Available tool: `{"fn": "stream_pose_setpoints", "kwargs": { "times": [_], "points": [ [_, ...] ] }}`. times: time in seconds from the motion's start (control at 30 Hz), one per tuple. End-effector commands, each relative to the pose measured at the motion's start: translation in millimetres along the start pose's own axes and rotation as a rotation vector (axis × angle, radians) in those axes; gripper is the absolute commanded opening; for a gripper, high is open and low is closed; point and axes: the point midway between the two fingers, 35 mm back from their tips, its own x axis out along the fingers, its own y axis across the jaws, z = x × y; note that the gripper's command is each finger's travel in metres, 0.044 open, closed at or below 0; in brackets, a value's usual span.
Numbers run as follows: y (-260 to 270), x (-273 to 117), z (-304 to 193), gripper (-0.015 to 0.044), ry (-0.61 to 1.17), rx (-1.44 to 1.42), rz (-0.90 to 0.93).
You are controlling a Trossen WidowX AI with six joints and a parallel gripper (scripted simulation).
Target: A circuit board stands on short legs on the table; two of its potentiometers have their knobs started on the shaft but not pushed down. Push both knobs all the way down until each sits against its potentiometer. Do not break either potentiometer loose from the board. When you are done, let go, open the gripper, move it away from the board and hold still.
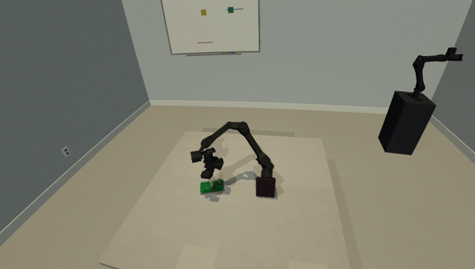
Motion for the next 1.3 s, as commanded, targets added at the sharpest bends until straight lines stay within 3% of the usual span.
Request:
{"fn": "stream_pose_setpoints", "kwargs": {
  "times": [0.0, 0.4, 0.6, 1.27],
  "points": [
    [-3.0, 0.8, -2.1, 0.0000, -0.005, -0.124, 0.009],
    [-7.6, -4.7, -6.6, 0.0000, -0.010, -0.534, 0.016],
    [-7.8, -5.0, -6.8, 0.0000, -0.010, -0.557, 0.016],
    [-7.9, -2.9, -7.0, 0.0000, -0.004, 0.086, 0.018]
  ]
}}
